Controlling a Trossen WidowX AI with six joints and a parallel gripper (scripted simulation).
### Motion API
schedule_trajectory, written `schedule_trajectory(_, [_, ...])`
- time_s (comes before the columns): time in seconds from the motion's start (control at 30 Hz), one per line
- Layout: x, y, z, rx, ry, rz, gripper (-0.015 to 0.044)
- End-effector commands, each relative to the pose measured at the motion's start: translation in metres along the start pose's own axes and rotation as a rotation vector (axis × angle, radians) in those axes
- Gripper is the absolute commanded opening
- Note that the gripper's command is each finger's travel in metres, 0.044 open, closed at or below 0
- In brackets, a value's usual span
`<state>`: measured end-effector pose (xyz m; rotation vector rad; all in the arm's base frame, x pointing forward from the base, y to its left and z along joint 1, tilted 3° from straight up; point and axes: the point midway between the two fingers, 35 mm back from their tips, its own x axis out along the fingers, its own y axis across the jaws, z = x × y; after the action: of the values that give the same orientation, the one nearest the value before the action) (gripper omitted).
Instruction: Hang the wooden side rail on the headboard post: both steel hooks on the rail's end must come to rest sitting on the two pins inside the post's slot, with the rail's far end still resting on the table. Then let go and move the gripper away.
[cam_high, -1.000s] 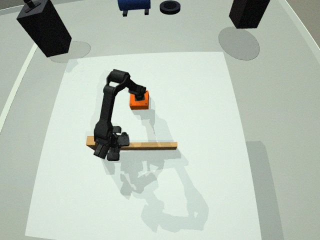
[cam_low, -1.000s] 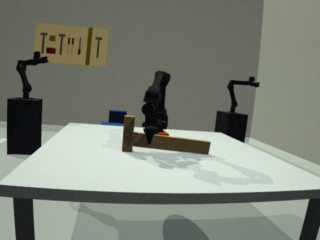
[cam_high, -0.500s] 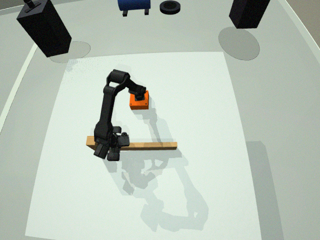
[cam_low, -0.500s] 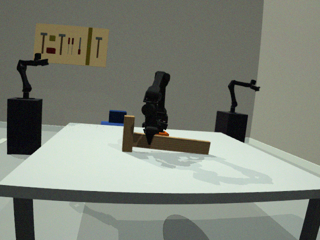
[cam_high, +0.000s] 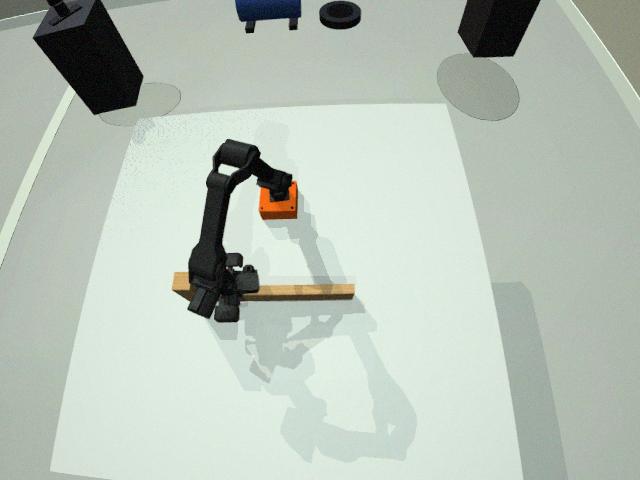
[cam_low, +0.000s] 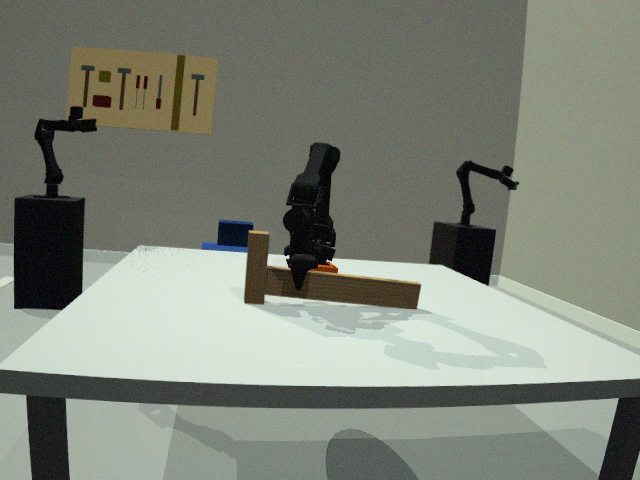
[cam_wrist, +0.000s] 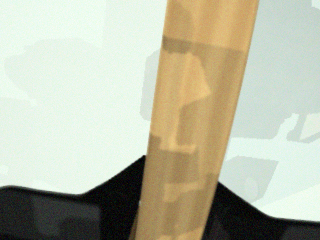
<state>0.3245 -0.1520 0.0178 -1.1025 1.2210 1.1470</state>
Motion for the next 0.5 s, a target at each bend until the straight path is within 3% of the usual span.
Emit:
schedule_trajectory(0.0, [0.0004,-0.0003,-0.0013,0.000,0.009,-0.001,0.0000])
schedule_trajectory(0.47, [0.0027,-0.0003,-0.0013,0.000,0.009,-0.001,0.0000])
